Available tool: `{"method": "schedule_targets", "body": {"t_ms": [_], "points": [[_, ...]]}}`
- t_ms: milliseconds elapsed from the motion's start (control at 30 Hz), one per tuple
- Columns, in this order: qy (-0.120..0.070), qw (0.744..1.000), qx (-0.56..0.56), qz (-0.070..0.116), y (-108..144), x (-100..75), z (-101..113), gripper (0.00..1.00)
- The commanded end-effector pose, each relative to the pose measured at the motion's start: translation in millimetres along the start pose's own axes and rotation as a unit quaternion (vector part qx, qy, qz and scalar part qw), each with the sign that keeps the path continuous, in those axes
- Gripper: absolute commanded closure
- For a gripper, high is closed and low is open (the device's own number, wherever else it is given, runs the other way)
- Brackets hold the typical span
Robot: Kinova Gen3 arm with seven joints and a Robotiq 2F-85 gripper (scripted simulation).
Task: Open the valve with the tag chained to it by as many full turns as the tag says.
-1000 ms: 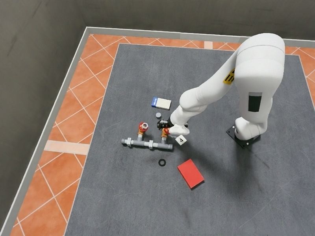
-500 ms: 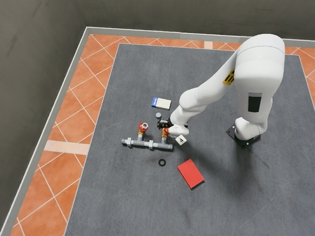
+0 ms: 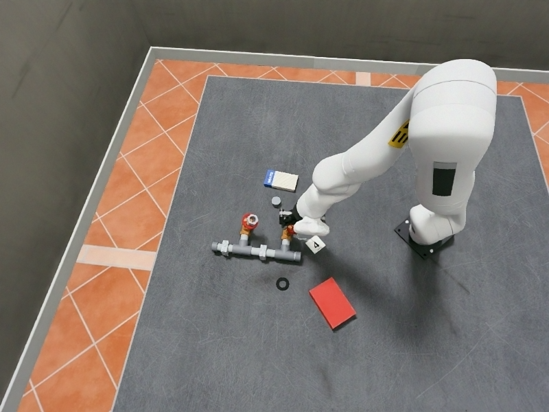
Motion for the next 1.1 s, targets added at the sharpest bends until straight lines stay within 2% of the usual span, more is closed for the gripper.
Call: {"method": "schedule_targets", "body": {"t_ms": [0,667,1067], "points": [[0.0,1.0,0.0,0.0,0.3,0.0,0.1,0.45],[0.0,1.0,-0.005,0.0,0.3,0.0,0.1,0.45],[0.0,0.999,-0.046,0.0,0.3,0.0,0.1,0.45]]}}
Point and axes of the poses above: the point where the finger pads meet when closed, its own x axis out along the fingers, its own y axis across the jaws, z = x × y, the point moved 2 cm from there along -x, back along the fingers, and after that the axes turned 9 degrees about x, right-handed, at the moved point
